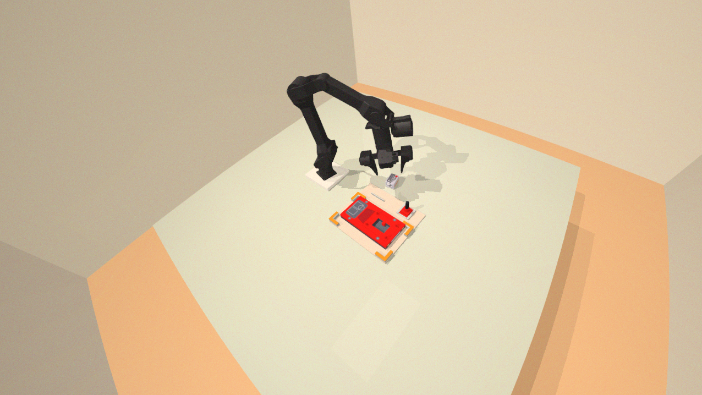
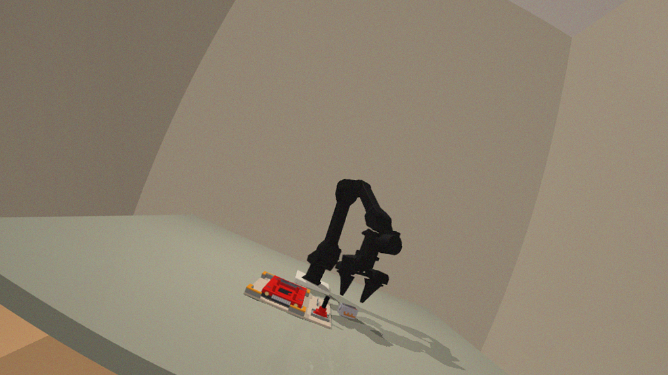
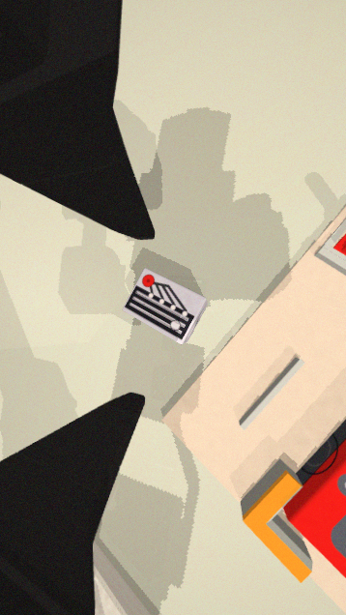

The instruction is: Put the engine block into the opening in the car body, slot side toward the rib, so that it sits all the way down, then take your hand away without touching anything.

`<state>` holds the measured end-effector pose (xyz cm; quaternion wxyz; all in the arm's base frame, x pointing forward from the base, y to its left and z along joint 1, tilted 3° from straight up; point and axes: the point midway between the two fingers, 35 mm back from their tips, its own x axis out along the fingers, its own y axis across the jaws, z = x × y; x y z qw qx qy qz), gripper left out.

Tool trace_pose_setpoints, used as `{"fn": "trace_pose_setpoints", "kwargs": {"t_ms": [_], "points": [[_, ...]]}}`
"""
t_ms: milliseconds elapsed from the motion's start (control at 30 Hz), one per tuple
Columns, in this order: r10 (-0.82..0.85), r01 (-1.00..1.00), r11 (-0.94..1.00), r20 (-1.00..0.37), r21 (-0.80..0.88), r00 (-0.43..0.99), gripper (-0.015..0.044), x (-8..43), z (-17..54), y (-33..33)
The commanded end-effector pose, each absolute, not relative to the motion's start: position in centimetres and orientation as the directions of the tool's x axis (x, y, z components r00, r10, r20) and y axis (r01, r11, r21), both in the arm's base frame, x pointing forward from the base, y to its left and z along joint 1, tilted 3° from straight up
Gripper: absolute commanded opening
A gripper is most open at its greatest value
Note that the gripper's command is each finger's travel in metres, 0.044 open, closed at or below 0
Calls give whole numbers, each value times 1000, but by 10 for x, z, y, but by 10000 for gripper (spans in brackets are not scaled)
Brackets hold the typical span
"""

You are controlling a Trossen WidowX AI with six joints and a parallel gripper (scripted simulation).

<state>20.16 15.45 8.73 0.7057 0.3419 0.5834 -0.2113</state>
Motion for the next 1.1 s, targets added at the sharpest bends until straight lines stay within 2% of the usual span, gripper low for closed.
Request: {"fn": "trace_pose_setpoints", "kwargs": {"t_ms": [0,300,1067], "points": [[90,794,579,-982,187,166,440,204,91,155],[70,928,368,-997,63,40,440,207,97,155],[70,930,363,-997,61,38,440,221,78,162]]}}
